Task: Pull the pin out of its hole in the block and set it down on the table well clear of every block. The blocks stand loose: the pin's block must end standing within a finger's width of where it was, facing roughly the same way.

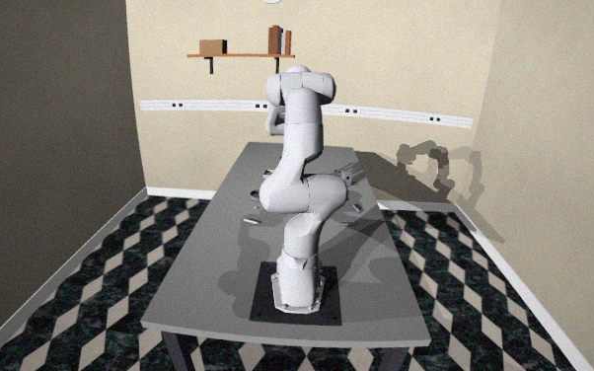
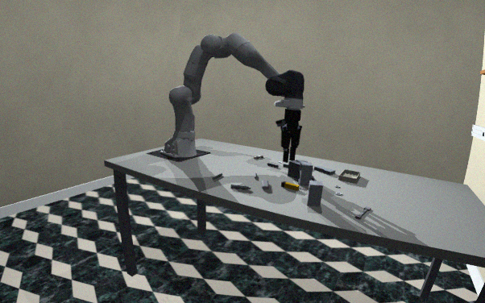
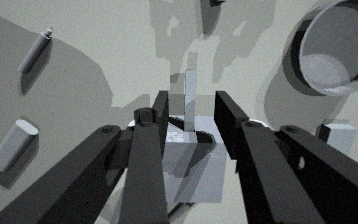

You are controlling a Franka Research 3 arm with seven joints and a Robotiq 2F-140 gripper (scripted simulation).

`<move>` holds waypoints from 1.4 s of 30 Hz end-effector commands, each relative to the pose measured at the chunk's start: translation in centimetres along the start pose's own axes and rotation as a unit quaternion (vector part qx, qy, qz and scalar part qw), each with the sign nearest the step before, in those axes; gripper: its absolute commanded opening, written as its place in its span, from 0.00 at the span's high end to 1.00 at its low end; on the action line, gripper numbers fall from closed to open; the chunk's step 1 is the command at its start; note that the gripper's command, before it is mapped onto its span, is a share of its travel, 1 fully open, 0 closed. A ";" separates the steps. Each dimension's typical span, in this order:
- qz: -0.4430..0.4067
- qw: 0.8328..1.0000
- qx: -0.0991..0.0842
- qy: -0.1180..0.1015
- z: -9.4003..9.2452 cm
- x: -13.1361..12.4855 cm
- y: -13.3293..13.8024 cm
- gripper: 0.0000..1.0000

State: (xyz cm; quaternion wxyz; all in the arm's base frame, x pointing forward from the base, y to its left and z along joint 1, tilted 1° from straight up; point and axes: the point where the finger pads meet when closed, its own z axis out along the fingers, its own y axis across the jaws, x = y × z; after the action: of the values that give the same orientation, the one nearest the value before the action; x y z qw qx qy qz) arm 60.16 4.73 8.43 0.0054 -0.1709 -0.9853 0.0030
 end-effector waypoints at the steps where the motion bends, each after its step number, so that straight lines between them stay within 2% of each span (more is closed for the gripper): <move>1: 0.009 1.000 0.000 -0.003 -0.1 -0.1 0.0 0.66; 9: 0.010 1.000 0.000 -0.003 0.0 -0.1 0.0 0.66; 15: 0.014 1.000 0.001 -0.005 1.3 -0.2 -0.1 0.66; 42: 0.014 1.000 0.000 -0.005 1.6 -0.2 -0.1 0.66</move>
State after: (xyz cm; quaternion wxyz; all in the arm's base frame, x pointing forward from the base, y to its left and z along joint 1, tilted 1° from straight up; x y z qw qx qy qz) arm 60.31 4.55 6.89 0.0004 -0.1811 -0.9834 0.0053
